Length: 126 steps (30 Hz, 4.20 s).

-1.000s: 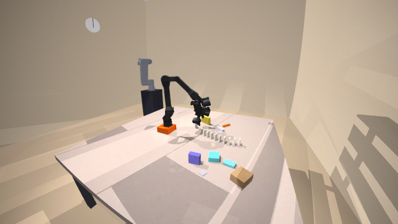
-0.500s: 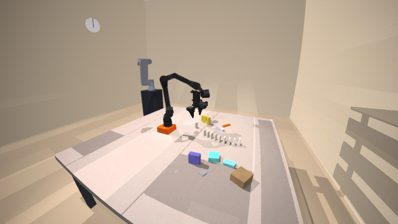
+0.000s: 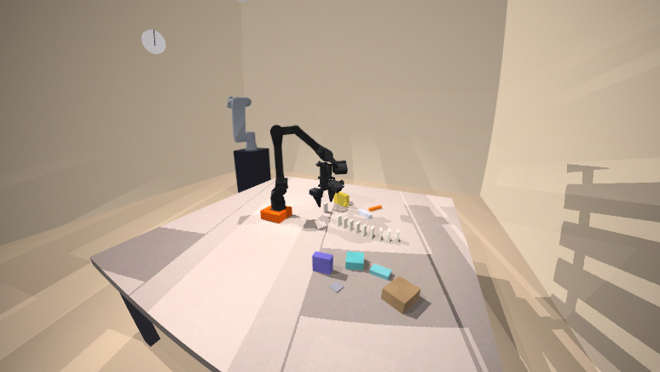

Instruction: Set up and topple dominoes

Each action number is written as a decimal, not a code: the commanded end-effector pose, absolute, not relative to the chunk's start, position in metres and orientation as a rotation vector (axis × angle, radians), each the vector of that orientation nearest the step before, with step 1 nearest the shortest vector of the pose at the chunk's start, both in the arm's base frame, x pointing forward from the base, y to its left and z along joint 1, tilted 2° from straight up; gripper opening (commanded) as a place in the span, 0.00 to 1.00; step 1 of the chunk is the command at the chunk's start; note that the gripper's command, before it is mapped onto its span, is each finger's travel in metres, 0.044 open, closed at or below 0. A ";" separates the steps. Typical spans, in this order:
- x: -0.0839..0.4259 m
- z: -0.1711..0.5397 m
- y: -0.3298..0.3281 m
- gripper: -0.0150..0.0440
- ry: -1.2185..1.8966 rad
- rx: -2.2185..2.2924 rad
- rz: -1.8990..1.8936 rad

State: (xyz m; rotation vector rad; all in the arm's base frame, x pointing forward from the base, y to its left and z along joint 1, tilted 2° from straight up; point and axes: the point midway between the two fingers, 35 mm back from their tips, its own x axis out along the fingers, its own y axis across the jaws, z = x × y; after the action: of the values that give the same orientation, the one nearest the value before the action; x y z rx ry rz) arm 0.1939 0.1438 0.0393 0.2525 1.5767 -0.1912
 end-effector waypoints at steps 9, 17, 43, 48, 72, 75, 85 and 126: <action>0.194 0.021 0.144 1.00 1.569 0.256 -0.192; 0.194 0.021 0.144 0.69 1.569 0.256 -0.192; 0.195 0.156 0.140 0.44 1.572 0.256 -0.189; 0.195 0.158 0.139 0.44 1.572 0.256 -0.189; 0.280 0.133 0.038 0.44 1.556 0.291 -0.241; 0.283 0.119 0.039 0.44 1.556 0.292 -0.241; 0.284 0.071 0.040 0.44 1.556 0.292 -0.241; 0.280 0.043 0.041 1.00 1.554 0.281 -0.240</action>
State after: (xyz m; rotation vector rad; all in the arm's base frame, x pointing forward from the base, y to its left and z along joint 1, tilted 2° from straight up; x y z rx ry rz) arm 0.2736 0.0408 0.0258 0.2868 1.5709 -0.2416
